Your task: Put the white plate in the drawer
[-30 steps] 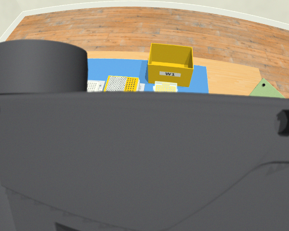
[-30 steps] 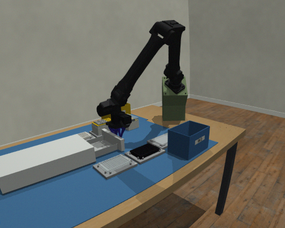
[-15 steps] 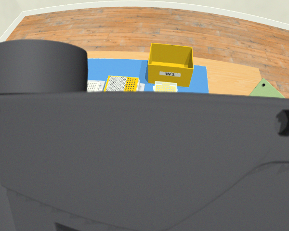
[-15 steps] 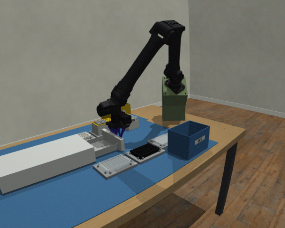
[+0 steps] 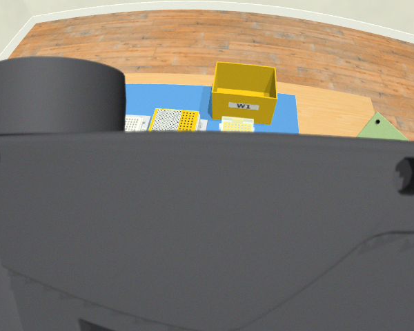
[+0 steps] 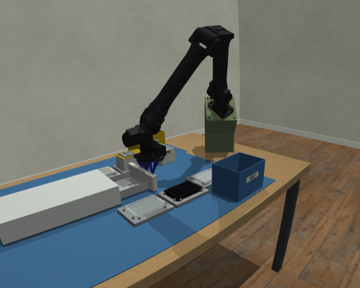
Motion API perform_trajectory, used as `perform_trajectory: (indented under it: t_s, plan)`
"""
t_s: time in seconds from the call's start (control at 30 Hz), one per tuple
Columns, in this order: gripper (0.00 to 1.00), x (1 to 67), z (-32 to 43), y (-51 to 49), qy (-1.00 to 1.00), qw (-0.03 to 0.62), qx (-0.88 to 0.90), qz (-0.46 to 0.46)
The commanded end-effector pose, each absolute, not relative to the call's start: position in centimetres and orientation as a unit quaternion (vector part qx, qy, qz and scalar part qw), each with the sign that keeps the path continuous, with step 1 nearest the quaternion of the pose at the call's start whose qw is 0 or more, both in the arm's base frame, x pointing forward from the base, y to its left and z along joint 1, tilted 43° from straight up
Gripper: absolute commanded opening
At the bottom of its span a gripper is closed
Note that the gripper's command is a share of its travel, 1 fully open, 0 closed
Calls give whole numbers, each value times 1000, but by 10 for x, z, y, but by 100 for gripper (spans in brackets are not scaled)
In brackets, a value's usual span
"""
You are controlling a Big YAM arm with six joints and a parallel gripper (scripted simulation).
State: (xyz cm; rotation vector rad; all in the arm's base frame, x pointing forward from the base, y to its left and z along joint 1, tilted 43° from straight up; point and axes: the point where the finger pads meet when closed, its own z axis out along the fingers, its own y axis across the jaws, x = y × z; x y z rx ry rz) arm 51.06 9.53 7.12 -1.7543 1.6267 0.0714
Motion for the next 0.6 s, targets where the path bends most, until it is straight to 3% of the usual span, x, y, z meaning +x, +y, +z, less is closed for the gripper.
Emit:
perform_trajectory:
  t_s: [0.0, 0.57]
  plan:
    - [30, 512, 86, 96, 630, 379, -678, 16]
    - [30, 503, 77, 98, 632, 373, -679, 23]
